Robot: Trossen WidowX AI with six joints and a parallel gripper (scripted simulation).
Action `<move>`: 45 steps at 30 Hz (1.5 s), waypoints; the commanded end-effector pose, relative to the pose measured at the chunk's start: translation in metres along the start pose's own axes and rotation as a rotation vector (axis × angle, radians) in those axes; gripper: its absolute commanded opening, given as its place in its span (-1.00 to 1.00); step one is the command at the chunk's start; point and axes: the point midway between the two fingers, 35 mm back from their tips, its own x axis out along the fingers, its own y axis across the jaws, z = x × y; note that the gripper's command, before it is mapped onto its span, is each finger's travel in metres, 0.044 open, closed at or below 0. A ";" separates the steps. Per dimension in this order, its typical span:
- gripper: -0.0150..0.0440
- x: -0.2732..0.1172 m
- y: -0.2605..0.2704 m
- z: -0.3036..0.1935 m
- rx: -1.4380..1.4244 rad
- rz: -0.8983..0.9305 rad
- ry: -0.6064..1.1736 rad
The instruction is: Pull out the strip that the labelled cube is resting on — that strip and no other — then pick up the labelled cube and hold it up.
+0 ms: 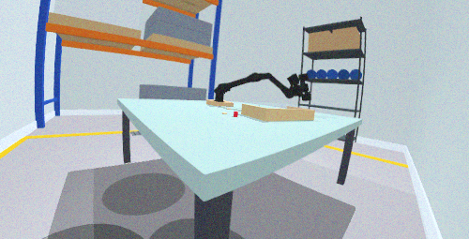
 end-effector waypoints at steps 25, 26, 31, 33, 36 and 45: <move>0.86 -0.204 -0.174 -0.014 1.106 -0.183 1.117; 0.86 -0.215 -0.175 -0.005 1.142 -0.205 1.169; 0.86 -0.268 -0.176 0.047 1.298 -0.334 1.432; 0.86 -0.289 -0.174 0.072 1.349 -0.393 1.539; 0.86 -0.319 -0.166 0.113 1.412 -0.492 1.700; 0.86 -0.368 -0.144 0.195 1.476 -0.697 1.994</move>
